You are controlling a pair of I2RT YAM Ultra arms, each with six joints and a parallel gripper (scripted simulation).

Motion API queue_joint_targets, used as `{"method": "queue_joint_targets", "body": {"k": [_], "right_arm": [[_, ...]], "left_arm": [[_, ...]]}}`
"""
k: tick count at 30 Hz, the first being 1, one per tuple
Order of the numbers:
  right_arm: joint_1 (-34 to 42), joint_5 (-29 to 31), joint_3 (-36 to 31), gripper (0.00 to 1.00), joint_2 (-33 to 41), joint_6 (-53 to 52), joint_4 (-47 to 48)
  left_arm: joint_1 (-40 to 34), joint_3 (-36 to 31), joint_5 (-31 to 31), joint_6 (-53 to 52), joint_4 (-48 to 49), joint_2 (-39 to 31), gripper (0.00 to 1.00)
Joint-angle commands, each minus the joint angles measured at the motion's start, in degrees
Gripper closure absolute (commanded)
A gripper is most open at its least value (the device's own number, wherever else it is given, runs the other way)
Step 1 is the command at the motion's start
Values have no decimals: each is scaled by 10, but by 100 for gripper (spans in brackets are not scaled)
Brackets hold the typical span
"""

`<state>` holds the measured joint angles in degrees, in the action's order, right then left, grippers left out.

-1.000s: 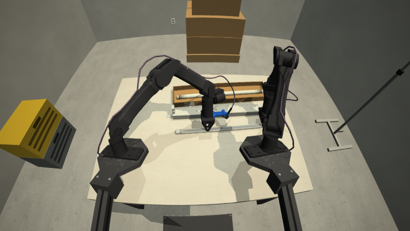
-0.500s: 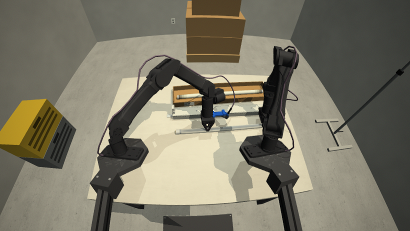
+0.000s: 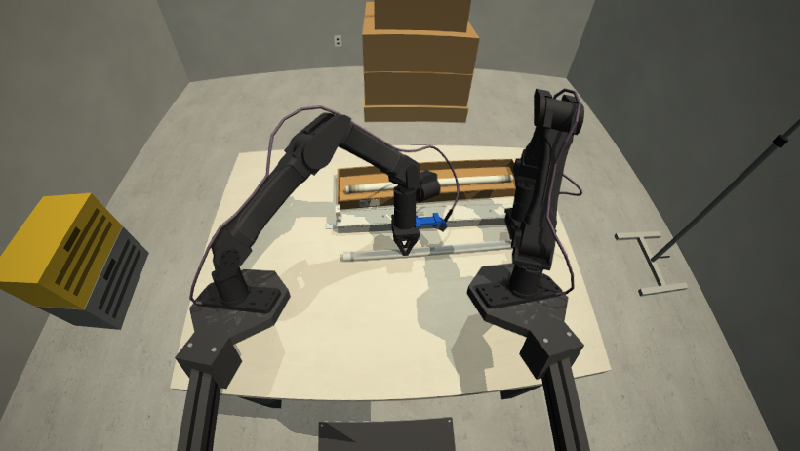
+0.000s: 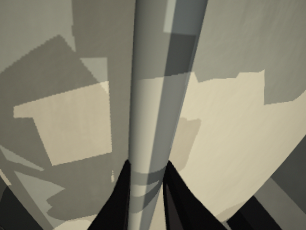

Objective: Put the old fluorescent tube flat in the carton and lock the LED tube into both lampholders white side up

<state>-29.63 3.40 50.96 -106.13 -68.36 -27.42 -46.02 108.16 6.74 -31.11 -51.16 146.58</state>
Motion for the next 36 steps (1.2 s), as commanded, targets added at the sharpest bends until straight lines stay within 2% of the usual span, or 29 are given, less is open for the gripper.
{"method": "queue_joint_targets", "body": {"k": [1, 6, 9, 16, 19, 22, 25, 33, 36], "right_arm": [[-6, 12, -3, 89, 18, 0, -12], [-8, 12, -4, 89, 22, 4, -21], [-8, 12, 6, 89, 24, 3, -17], [-8, 13, -11, 89, 29, 5, -27], [-8, 13, -11, 89, 29, 1, -24], [-8, 13, -8, 89, 38, 3, -36], [-8, 13, 3, 89, 39, 1, -32], [-9, 13, -15, 89, 49, 6, -45], [-9, 13, -15, 89, 49, 2, -42]], "left_arm": [[-15, 6, -4, 6, -12, -23, 89], [-17, -14, -5, 8, -19, -29, 89], [-16, 8, -5, 7, -16, -28, 89], [-19, -16, -5, 10, -23, -31, 89], [-19, -1, -5, 9, -20, -31, 89], [-21, -18, -5, 12, -28, -37, 89], [-20, 12, -6, 11, -23, -38, 89], [-23, -19, -6, 14, -32, -44, 89], [-23, -4, -6, 13, -29, -43, 89]]}}
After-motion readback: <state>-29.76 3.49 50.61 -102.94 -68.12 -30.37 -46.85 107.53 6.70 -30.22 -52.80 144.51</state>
